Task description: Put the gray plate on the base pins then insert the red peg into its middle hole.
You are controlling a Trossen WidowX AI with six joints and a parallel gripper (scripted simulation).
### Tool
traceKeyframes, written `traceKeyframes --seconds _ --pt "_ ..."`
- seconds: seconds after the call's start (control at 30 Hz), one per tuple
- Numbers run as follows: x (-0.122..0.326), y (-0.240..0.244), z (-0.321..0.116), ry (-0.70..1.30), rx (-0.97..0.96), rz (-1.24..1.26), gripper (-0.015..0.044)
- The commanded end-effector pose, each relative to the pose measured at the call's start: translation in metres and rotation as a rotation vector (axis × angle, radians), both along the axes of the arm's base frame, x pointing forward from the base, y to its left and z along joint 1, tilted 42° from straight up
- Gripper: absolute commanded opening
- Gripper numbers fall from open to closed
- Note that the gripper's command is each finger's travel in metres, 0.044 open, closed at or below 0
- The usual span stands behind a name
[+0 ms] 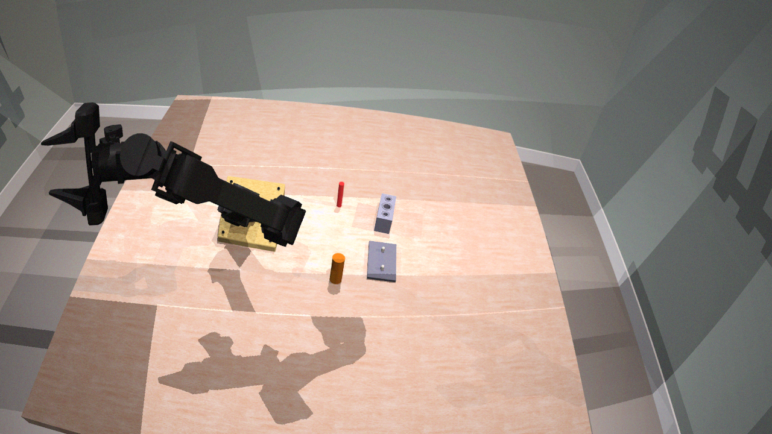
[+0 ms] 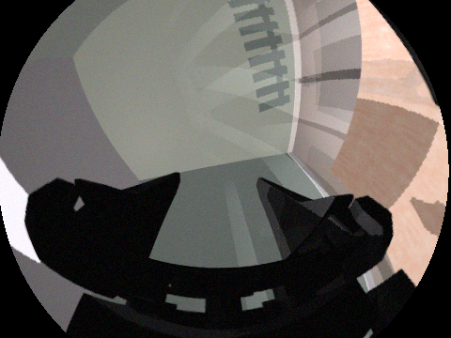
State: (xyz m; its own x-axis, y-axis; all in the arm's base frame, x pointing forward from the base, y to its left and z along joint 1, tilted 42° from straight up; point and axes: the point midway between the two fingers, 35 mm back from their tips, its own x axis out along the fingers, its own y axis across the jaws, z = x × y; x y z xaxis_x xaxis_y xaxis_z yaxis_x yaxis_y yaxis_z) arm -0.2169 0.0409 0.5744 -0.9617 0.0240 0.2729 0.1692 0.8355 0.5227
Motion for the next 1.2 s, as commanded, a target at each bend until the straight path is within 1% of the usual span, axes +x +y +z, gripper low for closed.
traceKeyframes --seconds 0.0,0.03,0.1,0.3,0.43,0.57,0.77,1.0,1.17 --pt "0.0 0.0 0.0 0.0 0.0 0.0 0.0426" --pt "-0.001 0.002 -0.001 -0.004 0.004 -0.009 0.044" --pt "-0.009 0.019 -0.007 -0.035 0.035 -0.077 0.044" --pt "-0.027 0.099 -0.037 -0.209 0.17 -0.365 0.044" --pt "-0.024 0.158 -0.064 -0.368 0.253 -0.544 0.044" --pt "-0.008 0.215 -0.095 -0.556 0.326 -0.698 0.044" --pt "0.039 0.29 -0.142 -0.867 0.407 -0.866 0.044" --pt "0.12 0.352 -0.195 -1.251 0.449 -0.953 0.044" --pt "0.191 0.372 -0.244 -1.5 0.321 -0.975 0.044"
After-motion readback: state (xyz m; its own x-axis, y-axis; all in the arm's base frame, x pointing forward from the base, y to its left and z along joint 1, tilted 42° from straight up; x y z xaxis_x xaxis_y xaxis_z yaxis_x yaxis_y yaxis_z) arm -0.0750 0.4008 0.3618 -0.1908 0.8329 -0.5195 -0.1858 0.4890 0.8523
